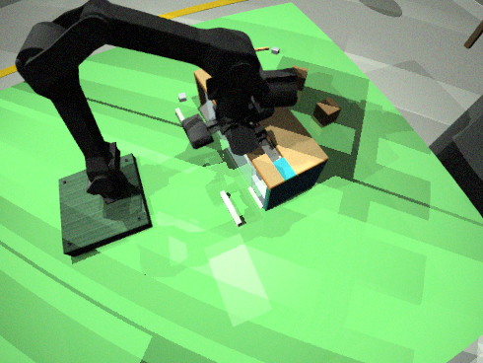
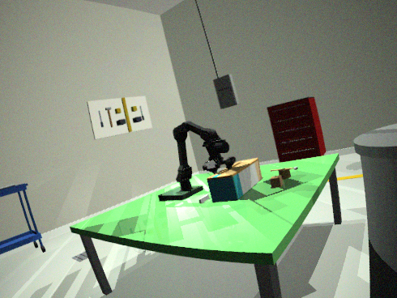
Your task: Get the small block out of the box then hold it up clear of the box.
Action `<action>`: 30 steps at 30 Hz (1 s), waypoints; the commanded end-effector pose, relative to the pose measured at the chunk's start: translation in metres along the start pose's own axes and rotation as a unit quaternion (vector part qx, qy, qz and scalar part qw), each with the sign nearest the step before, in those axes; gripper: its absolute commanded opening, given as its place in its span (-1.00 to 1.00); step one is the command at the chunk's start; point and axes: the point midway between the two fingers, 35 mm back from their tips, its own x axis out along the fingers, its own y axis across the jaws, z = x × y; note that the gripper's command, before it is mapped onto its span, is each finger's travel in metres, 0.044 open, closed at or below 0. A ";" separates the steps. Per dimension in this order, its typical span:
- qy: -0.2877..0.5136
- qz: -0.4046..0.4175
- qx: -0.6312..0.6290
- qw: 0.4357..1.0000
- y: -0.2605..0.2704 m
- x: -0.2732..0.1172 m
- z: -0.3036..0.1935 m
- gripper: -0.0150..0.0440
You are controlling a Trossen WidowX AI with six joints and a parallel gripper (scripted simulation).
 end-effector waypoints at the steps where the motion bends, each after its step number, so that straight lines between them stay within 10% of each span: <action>1: 0.000 0.000 -0.001 1.000 -0.001 0.002 -0.004 0.86; 30: 0.001 0.000 -0.001 1.000 0.000 0.003 -0.009 0.86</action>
